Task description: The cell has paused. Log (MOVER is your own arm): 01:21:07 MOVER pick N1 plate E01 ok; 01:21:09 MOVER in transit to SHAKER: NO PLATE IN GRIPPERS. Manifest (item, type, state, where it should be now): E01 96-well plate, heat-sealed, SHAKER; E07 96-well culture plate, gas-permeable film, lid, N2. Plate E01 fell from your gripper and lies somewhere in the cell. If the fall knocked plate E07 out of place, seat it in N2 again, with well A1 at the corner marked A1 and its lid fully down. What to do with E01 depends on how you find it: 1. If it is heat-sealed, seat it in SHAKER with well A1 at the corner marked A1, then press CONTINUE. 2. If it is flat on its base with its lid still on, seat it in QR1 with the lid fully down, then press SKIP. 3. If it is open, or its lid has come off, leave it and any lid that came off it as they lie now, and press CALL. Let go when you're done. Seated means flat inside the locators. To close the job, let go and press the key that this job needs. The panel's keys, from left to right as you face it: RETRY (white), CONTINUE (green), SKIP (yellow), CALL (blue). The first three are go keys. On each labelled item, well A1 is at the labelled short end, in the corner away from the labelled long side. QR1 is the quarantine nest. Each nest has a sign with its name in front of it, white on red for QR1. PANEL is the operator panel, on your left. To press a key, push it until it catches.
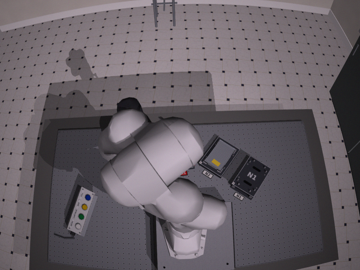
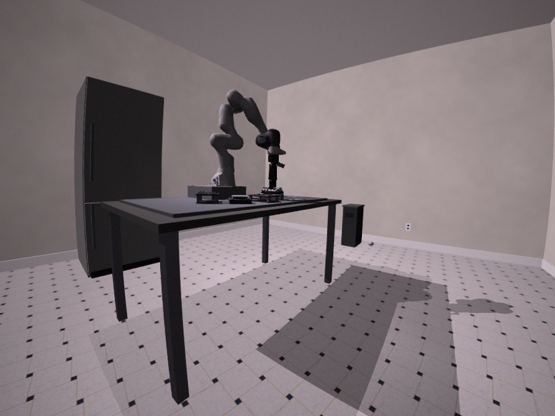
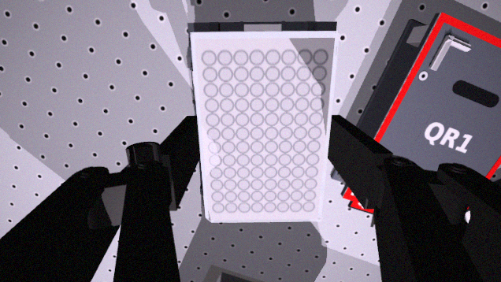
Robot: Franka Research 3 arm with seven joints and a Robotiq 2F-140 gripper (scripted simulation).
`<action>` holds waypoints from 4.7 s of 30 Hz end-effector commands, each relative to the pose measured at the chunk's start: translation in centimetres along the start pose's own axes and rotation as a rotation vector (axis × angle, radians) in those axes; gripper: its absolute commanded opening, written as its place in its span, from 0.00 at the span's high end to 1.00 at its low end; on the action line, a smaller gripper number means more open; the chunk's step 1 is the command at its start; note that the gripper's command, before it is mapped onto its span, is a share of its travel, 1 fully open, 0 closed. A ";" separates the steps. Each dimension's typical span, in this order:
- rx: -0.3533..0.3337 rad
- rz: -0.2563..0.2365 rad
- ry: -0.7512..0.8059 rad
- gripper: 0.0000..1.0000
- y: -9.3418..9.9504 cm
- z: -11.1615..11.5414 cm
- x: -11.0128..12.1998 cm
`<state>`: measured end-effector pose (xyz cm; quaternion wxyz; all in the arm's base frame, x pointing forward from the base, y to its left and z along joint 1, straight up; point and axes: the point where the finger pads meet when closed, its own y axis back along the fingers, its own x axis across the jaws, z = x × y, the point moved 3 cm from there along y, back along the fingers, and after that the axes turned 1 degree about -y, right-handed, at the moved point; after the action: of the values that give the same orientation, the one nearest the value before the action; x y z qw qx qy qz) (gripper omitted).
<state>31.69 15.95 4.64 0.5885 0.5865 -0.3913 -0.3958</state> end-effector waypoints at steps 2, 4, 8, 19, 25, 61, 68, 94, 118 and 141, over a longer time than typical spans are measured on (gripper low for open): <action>0.002 0.000 -0.006 0.90 0.0 -0.1 0.0; 0.002 0.000 -0.006 0.90 0.0 -0.1 0.0; 0.002 0.000 -0.006 0.90 0.0 -0.1 0.0; 0.002 0.000 -0.006 0.90 -0.2 -0.1 0.0; 0.002 0.000 -0.006 0.90 -0.3 -0.1 0.0; 0.002 0.000 -0.006 0.90 -1.3 -0.1 0.0; 0.002 0.000 -0.006 0.90 -1.5 -0.1 0.0; 0.002 0.000 -0.006 0.90 -1.7 -0.1 0.0; 0.002 0.000 -0.006 0.90 -1.7 -0.1 0.0; 0.002 0.000 -0.006 0.30 -1.7 -0.1 0.0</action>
<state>31.75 15.98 2.92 0.5879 0.5866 -0.3919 -0.3958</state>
